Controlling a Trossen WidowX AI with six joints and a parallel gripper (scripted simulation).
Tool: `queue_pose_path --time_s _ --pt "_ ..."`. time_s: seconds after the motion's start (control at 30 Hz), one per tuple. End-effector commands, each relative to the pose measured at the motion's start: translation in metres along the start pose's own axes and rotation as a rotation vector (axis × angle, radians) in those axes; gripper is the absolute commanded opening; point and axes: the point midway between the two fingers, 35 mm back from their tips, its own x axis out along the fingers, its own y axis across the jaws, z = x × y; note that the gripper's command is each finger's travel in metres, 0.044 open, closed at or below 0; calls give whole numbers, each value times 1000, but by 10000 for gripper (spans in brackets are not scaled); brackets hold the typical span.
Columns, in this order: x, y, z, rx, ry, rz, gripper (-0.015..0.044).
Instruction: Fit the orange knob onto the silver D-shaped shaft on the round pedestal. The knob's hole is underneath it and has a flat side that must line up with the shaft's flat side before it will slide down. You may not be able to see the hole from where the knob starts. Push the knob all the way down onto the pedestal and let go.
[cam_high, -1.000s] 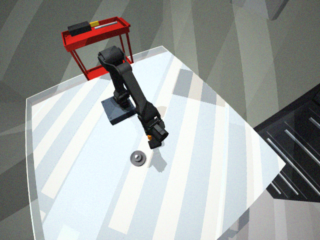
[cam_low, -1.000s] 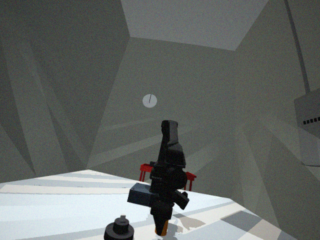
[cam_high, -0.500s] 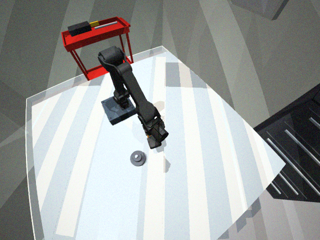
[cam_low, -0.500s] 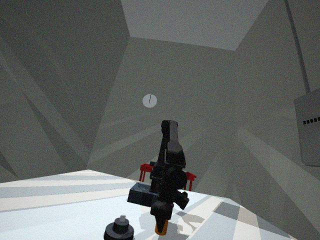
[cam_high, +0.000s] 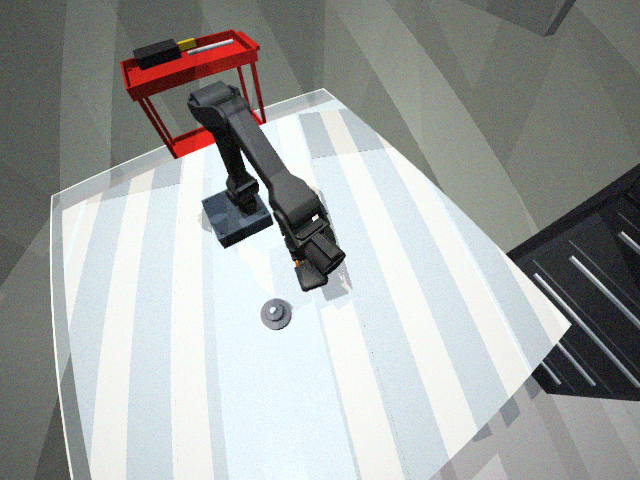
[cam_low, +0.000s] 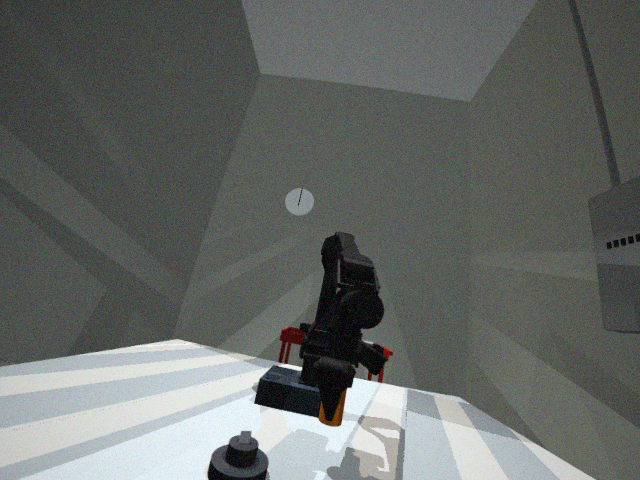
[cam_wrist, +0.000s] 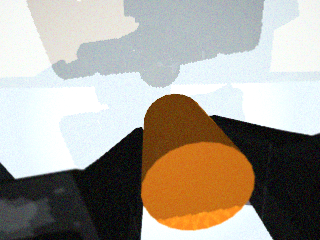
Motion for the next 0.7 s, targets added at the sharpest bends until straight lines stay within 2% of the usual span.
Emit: queue_pose_path --time_s 0.0,0.2,0.43,0.67 --pt "-31 -1 0 -3 -2 -12 0" --pt "-64 4 -2 -3 -2 -12 0" --pt "-65 4 -2 -3 -2 -18 0" --pt "-72 8 5 -1 -1 -123 0"
